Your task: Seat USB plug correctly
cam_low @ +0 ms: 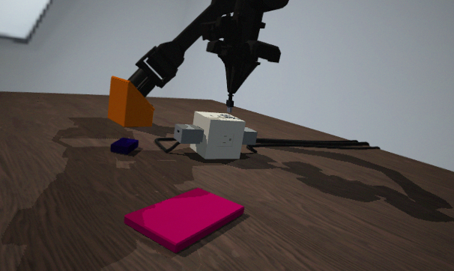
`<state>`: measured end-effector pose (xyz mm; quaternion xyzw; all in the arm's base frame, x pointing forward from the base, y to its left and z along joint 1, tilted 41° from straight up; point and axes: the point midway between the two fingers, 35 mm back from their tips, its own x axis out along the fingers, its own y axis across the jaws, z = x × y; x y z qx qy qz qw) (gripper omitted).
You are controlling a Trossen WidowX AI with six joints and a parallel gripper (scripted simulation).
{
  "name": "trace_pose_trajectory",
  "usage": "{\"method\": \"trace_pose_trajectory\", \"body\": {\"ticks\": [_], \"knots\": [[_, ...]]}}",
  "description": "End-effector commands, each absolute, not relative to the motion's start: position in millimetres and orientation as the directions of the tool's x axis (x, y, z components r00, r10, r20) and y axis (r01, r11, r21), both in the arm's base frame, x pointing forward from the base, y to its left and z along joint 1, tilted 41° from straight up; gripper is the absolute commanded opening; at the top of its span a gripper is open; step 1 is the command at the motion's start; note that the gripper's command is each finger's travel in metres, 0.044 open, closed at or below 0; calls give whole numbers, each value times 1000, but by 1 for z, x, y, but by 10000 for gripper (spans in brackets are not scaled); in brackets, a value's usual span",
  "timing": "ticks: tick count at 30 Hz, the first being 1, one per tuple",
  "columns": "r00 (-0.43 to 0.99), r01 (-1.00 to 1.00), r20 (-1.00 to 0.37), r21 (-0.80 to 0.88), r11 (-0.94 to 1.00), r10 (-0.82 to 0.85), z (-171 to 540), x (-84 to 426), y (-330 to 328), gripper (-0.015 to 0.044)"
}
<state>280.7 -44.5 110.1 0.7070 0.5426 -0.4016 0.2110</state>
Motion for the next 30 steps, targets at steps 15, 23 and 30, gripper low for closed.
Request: {"method": "trace_pose_trajectory", "body": {"ticks": [15,23,30], "knots": [[83,931,-807,-147,-335,585,108,281,-44,0],[83,931,-807,-147,-335,585,107,281,-43,0],[83,931,-807,-147,-335,585,106,281,-43,0]]}}
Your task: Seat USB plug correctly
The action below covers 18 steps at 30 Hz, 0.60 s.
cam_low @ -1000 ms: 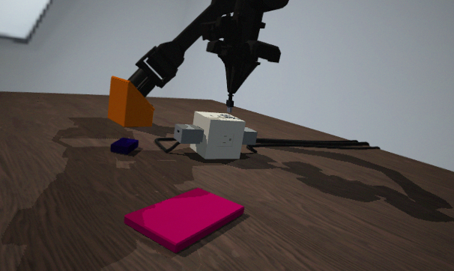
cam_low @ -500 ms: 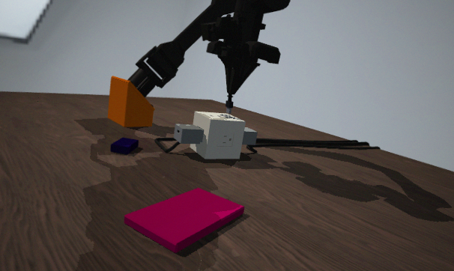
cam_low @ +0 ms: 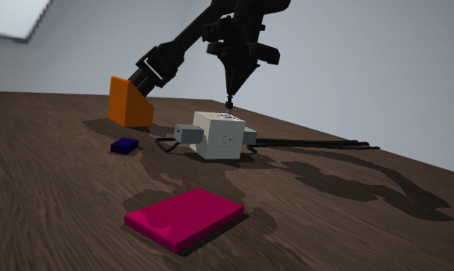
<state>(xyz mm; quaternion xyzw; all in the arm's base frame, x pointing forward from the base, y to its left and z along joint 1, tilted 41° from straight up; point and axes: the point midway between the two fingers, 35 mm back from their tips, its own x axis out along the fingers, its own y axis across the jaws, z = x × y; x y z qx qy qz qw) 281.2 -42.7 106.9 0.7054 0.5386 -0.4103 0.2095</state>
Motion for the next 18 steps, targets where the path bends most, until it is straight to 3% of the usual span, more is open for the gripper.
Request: {"method": "trace_pose_trajectory", "body": {"ticks": [1,18], "knots": [[83,931,-807,-147,-335,585,106,281,-43,0],[83,931,-807,-147,-335,585,105,281,-41,0]]}}
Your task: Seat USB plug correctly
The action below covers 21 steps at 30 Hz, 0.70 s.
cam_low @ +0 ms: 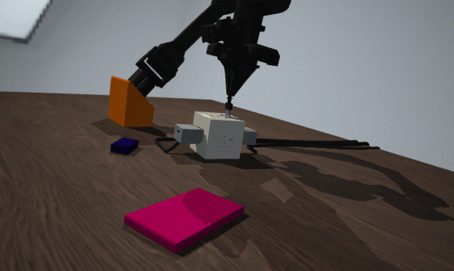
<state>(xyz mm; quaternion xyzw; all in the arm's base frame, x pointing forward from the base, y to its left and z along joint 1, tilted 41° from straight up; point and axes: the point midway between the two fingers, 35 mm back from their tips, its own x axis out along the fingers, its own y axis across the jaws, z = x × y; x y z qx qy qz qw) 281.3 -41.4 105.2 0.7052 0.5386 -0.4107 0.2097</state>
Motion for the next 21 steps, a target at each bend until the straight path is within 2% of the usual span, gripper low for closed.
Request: {"method": "trace_pose_trajectory", "body": {"ticks": [1,21], "knots": [[83,931,-807,-147,-335,585,105,281,-41,0],[83,931,-807,-147,-335,585,103,282,-40,0]]}}
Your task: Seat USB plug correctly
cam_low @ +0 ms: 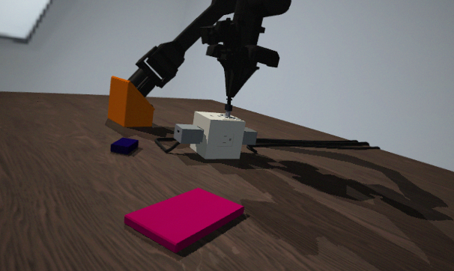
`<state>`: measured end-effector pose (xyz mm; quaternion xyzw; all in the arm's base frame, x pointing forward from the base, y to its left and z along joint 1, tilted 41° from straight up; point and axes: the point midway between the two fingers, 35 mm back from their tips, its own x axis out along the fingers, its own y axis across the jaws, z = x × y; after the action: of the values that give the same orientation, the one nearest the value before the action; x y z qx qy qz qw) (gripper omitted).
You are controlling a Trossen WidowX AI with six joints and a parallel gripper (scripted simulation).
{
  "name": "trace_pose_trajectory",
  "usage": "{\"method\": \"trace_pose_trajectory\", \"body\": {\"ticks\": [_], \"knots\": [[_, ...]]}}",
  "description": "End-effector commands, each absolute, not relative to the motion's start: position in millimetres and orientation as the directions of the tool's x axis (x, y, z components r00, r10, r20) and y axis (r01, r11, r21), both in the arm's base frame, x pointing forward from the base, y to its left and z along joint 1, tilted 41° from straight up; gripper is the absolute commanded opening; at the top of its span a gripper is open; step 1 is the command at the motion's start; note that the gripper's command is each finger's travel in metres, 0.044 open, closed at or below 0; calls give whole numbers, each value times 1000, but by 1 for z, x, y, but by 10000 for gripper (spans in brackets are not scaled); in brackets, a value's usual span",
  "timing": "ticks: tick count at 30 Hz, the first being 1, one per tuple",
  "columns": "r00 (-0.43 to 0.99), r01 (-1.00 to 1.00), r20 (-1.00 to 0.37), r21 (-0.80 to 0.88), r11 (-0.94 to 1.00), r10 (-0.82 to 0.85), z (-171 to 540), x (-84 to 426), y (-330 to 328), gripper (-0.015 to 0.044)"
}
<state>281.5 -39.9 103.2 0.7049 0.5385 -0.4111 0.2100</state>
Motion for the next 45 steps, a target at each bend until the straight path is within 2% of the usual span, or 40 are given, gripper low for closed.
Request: {"method": "trace_pose_trajectory", "body": {"ticks": [1,45], "knots": [[83,931,-807,-147,-335,585,103,282,-40,0],[83,931,-807,-147,-335,585,99,282,-36,0]]}}
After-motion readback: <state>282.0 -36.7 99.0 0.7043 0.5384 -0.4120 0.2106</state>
